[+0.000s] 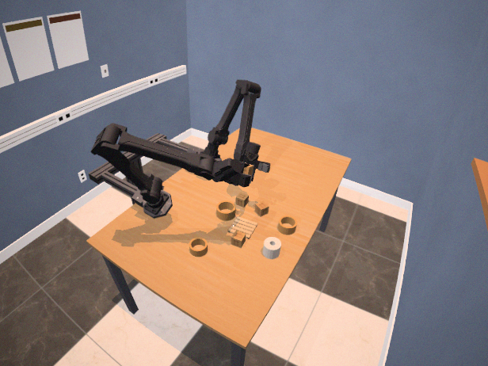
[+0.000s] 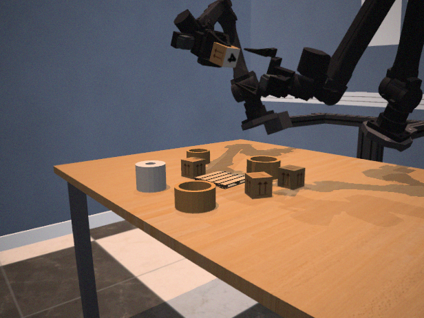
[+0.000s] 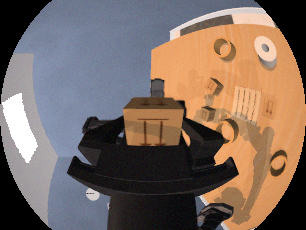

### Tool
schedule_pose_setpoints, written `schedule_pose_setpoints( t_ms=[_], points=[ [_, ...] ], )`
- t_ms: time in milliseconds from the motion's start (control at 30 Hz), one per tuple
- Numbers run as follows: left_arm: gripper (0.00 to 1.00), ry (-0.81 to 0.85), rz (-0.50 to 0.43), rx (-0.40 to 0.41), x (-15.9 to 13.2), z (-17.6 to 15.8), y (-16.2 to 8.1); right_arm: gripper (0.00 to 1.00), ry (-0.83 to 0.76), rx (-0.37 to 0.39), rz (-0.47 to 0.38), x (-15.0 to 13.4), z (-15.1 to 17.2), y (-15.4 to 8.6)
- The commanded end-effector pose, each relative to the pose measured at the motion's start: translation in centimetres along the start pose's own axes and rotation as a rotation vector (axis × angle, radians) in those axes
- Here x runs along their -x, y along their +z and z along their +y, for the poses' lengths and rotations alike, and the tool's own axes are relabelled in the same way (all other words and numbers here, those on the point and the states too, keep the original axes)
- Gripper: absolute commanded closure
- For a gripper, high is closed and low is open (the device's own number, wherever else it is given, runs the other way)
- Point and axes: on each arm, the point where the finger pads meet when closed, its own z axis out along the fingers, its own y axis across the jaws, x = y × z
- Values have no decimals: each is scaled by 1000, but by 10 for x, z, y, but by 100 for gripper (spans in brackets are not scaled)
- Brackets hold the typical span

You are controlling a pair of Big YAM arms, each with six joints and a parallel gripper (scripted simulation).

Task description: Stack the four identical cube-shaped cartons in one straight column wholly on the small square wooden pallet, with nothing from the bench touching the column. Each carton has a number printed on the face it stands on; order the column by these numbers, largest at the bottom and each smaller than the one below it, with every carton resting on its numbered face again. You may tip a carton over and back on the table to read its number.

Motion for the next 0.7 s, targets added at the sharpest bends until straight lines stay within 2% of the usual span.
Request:
schedule_pose_setpoints(
  t_ms=[0, 433, 567, 667],
  points=[
    [0, 11, -3, -24, 2, -9, 1, 50, -8, 13, -2, 3, 9, -3],
    [0, 11, -3, -24, 2, -9, 1, 50, -8, 13, -2, 3, 9, -3],
    [0, 117, -43, -3, 24, -13, 0, 50, -47, 5, -15, 5, -2, -16],
    [0, 251, -118, 53, 55, -14, -9, 50, -59, -12, 3, -9, -39, -31]
  ],
)
